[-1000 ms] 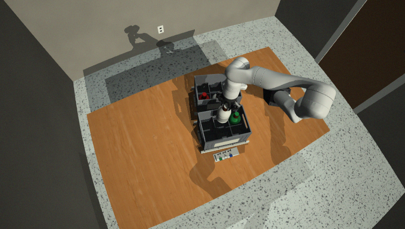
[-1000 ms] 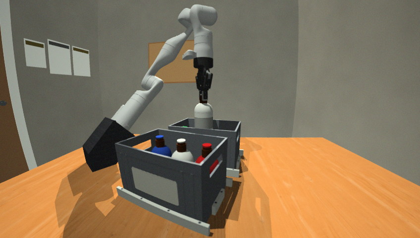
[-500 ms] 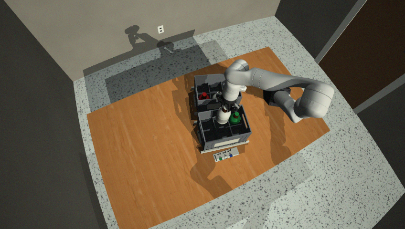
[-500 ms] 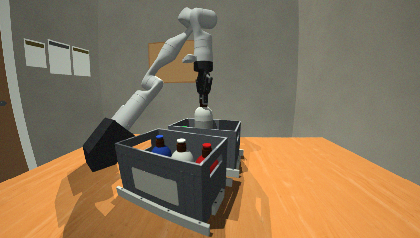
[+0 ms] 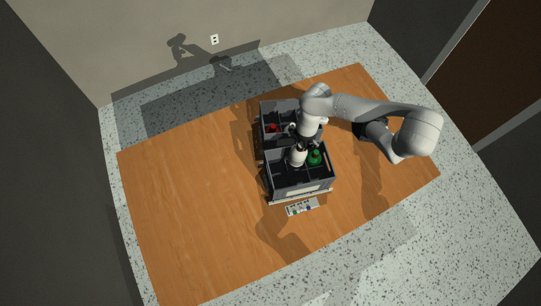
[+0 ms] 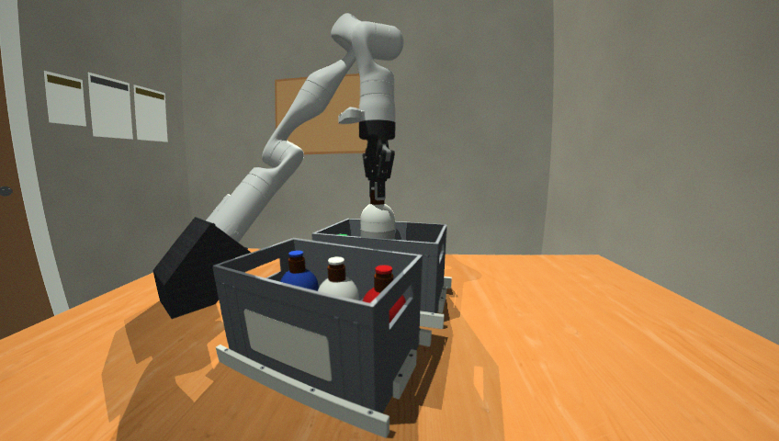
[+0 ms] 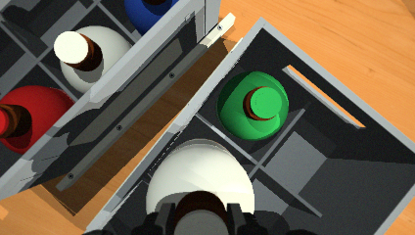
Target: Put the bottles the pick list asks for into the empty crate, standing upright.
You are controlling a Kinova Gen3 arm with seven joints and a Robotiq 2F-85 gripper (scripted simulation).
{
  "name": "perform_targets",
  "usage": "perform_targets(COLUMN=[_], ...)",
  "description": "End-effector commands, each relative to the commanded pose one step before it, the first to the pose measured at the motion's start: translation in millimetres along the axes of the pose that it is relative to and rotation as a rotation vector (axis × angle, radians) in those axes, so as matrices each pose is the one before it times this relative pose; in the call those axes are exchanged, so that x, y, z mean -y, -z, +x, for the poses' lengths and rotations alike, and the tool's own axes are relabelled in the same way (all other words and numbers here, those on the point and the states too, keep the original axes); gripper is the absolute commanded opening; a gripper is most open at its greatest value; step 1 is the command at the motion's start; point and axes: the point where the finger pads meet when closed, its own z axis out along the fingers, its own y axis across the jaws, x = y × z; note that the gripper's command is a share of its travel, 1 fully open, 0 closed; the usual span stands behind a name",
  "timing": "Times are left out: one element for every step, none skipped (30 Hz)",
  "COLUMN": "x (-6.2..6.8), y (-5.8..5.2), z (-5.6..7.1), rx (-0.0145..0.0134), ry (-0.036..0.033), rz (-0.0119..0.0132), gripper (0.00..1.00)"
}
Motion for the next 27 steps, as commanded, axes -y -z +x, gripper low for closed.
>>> perform_targets(x=[1.01, 1.57, -0.68, -0.86, -0.11, -0.02, 0.01, 0.01, 0.00, -0.01, 0.02, 0.03, 0.00, -0.01, -0.01, -0.01, 0.00, 0.00, 1.53, -0.69, -0.83, -0.17, -0.02, 0.02, 0.01, 0.01, 0.07], y=[-2.68, 0.25, -1.57, -1.66, -1.05, -0.99, -0.97, -0.98, -1.00, -1.01, -0.98, -0.98, -0.99, -1.00, -1.00, -1.00, 0.00, 0.00, 0.10, -1.49, -1.60, -1.08, -0.98, -0.97, -0.98, -0.99, -0.96], z=[-1.55, 0.23, -0.20, -0.17, -0.11, 0.18, 0.19, 0.07, -0.06, -0.09, -0.01, 0.04, 0.03, 0.01, -0.01, -0.01, 0.00, 0.00, 0.25, -0.25, -0.16, -0.08, 0.19, 0.20, 0.07, -0.08, -0.14], rx=[0.00452, -0.00104, 0.00071, 0.00069, 0.00019, -0.00050, -0.00039, -0.00007, 0.00021, 0.00024, -0.00001, -0.00015, -0.00007, 0.00000, 0.00004, 0.00003, 0.00000, 0.00000, -0.00096, 0.00062, 0.00074, 0.00016, -0.00052, -0.00040, -0.00006, 0.00024, 0.00027], ry=[0.00711, -0.00002, -0.00009, 0.00012, 0.00029, -0.00002, -0.00017, -0.00009, -0.00010, -0.00009, 0.00008, 0.00011, 0.00001, -0.00006, -0.00005, 0.00000, 0.00000, 0.00000, -0.00018, 0.00005, 0.00005, 0.00024, 0.00008, -0.00014, -0.00015, -0.00014, 0.00003], rz=[0.00070, 0.00393, -0.00195, -0.00193, -0.00018, 0.00002, 0.00008, 0.00006, 0.00001, -0.00002, 0.00005, 0.00006, 0.00001, -0.00002, -0.00002, 0.00000, 0.00000, 0.00000, 0.00349, -0.00167, -0.00176, -0.00030, 0.00003, 0.00009, 0.00006, 0.00003, 0.00015], gripper=[0.10, 0.10, 0.10, 0.10, 0.10, 0.10, 0.10, 0.10, 0.10, 0.10, 0.10, 0.10, 0.10, 0.10, 0.10, 0.10, 0.10, 0.10, 0.10, 0.10, 0.10, 0.10, 0.10, 0.10, 0.10, 0.10, 0.10])
